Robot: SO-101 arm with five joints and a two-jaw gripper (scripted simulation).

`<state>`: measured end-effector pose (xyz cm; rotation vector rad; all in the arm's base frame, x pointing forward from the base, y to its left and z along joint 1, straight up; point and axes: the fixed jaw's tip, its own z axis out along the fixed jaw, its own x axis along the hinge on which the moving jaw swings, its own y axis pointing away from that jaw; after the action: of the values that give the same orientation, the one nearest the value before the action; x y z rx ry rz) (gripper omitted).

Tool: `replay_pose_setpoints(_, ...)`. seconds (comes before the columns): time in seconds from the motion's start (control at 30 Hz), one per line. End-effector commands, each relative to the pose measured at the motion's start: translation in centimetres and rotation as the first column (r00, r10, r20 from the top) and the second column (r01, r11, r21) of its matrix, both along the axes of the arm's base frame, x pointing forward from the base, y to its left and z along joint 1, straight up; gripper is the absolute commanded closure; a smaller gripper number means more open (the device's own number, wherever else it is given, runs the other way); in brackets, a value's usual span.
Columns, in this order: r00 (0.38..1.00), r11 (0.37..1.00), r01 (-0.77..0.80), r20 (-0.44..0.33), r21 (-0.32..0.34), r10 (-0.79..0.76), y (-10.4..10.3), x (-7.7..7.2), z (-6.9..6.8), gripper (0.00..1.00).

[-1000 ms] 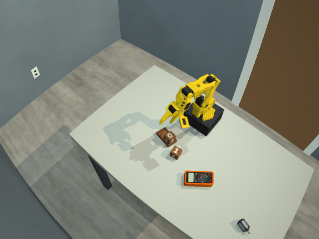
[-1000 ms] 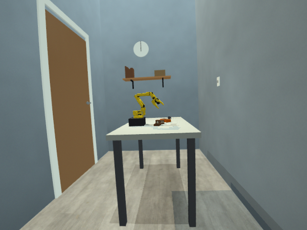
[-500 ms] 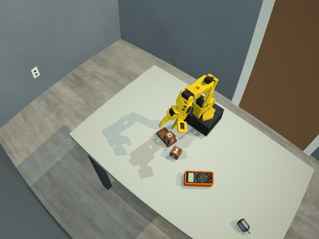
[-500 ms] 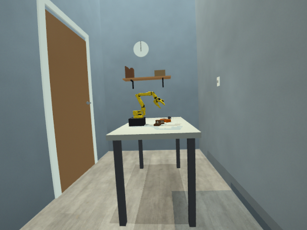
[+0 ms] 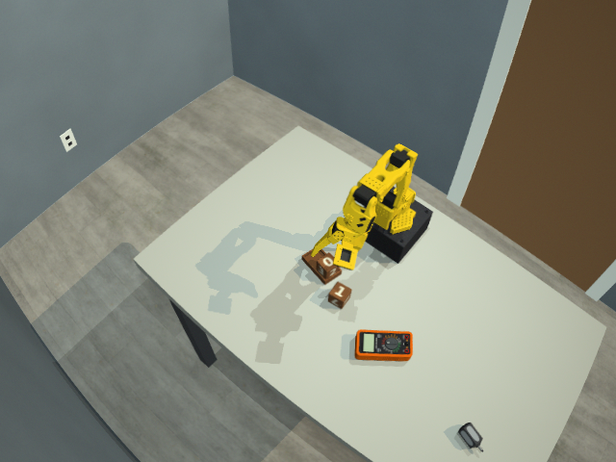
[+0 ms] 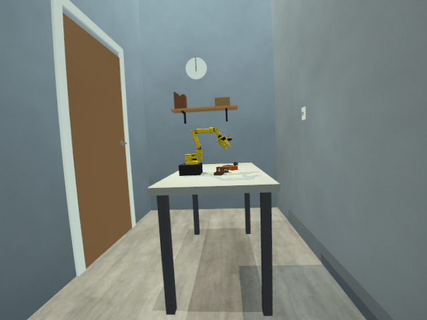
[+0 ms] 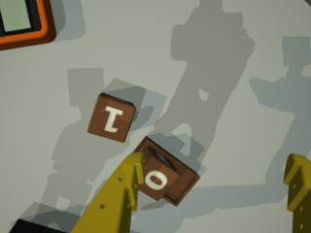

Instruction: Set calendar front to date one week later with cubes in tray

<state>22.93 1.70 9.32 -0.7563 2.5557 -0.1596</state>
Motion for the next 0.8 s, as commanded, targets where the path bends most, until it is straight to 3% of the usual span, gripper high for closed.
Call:
replay_pose_setpoints(0.0,0.998,0.997,0.056,0.002,0.047,-0.056,0.8,0.7,0.2,0.65)
replay_pose_setpoints(0.37,0.966,0.945,0.259,-0.042,0.199,-0.256,3.3,1.8,0.1,0.65)
replay_pose_setpoints(0.77,0.940,0.905,0.340,-0.072,0.255,-0.333,4.3,2.1,0.0,0.65)
